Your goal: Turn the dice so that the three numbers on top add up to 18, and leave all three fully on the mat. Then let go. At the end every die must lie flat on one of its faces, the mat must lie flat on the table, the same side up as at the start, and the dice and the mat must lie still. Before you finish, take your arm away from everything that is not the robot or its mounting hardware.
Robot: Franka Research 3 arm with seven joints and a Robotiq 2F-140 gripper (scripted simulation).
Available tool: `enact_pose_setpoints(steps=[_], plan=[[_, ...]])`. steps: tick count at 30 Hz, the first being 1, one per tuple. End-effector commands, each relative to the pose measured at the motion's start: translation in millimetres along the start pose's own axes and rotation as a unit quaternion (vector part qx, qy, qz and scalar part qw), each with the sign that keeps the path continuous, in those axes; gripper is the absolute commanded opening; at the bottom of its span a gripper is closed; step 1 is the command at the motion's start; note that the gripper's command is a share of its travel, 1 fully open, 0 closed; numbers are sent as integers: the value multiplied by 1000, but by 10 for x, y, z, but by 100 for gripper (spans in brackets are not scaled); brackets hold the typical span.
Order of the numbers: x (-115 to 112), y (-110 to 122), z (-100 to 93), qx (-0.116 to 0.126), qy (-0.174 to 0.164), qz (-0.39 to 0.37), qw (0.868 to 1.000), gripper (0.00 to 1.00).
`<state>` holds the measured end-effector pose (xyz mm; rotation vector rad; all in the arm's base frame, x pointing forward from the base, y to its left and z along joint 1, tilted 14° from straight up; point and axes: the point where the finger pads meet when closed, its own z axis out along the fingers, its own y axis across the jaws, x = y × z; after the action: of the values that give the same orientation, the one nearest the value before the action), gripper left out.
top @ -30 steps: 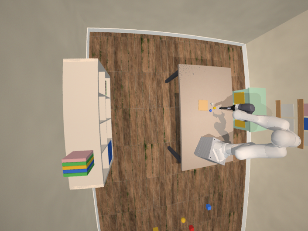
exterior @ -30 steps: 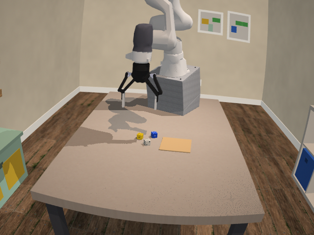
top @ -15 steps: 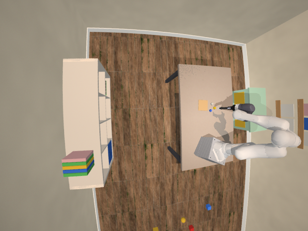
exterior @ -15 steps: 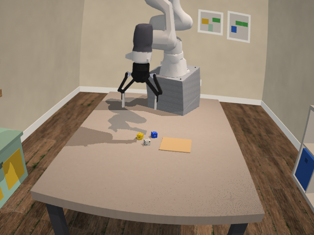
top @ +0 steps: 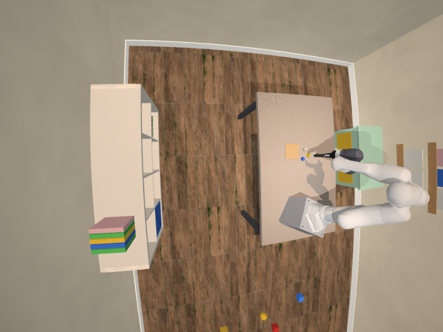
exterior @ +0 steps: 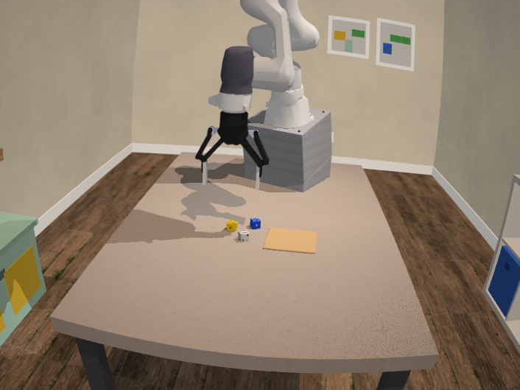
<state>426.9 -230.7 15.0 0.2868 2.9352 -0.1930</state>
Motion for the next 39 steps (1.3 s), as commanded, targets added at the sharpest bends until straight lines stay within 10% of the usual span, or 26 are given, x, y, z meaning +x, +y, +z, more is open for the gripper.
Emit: enact_pose_setpoints(steps=[1, 13, 39], plan=[[-49, -23, 163, -2, -8, -11, 1000, 100], [-71, -28, 694, -2, -8, -11, 1000, 100], [-72, -28, 712, -2, -8, -11, 1000, 100]])
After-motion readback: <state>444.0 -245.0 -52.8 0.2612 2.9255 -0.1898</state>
